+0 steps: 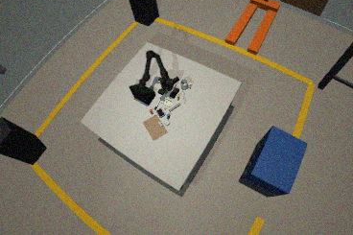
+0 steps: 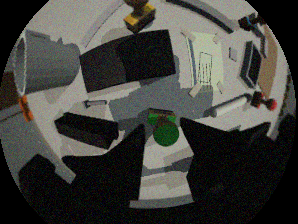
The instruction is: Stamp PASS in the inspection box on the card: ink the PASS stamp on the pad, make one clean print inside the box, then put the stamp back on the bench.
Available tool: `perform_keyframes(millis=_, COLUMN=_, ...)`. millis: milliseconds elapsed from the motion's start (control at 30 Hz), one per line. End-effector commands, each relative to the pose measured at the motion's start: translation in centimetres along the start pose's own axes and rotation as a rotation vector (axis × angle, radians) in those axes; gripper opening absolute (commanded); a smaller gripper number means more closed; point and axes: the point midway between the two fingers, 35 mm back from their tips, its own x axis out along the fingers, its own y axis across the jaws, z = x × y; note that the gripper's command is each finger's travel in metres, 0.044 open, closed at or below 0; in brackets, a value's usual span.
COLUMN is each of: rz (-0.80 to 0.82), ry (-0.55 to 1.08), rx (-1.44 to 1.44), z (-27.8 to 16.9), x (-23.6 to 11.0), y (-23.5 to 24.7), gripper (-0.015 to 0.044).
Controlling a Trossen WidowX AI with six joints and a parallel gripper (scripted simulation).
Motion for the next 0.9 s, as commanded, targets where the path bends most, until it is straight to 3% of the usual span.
perform_keyframes(millis=0, rz=-0.007, ry=0.008, rx=0.011, z=-0.24, x=0.75, y=-0.26, gripper=0.0223)
perform_keyframes(millis=433, rz=-0.002, ry=0.008, rx=0.012, z=-0.42, x=1.73, y=-0.16, gripper=0.0223)
perform_keyframes(millis=867, rz=0.005, ry=0.006, rx=0.004, z=-0.36, x=1.58, y=0.06, gripper=0.0136)
